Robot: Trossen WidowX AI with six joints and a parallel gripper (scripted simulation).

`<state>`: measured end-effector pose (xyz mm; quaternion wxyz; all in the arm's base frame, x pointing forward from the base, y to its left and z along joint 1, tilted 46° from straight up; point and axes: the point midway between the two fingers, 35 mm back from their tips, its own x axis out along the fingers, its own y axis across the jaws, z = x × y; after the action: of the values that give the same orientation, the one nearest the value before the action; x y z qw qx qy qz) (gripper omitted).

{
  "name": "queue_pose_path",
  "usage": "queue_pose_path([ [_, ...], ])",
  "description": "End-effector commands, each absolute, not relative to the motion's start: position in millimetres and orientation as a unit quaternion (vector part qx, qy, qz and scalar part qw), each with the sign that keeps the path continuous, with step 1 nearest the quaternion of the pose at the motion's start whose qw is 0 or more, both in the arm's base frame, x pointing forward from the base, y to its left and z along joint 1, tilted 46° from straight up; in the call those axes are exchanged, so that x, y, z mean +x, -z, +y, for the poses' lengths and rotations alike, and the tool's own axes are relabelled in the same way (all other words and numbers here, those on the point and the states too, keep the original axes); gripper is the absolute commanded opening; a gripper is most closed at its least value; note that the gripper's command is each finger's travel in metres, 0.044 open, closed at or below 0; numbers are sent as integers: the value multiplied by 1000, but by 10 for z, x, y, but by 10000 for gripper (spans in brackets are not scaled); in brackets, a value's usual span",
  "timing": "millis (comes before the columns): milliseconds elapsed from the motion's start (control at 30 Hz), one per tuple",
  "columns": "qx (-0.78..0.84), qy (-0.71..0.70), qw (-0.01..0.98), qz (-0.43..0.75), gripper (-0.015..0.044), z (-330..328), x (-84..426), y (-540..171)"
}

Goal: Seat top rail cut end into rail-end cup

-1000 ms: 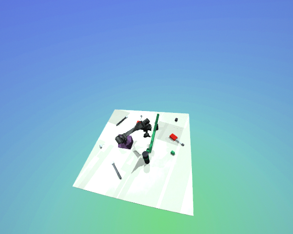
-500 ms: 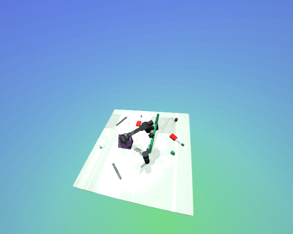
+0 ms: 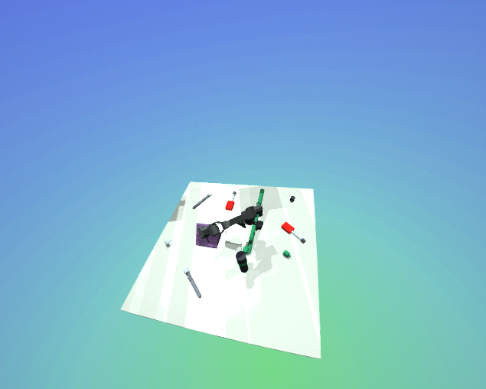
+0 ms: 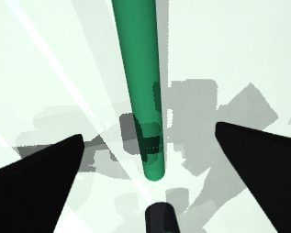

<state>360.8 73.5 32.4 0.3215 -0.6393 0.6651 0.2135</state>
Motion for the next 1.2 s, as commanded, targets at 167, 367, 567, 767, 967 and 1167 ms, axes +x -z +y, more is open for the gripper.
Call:
queue_pose_path([
  [167,-641,-236,299,666,440,679,3616,-251],
  [367,-642,-235,299,666,440,471,3614,-50],
  [567,-642,-235,299,666,440,395,3615,24],
  [767,-642,-235,299,666,440,357,3615,60],
  [967,-642,-235,299,666,440,301,3621,118],
  [1167,-642,-235,299,666,440,232,3625,187],
])
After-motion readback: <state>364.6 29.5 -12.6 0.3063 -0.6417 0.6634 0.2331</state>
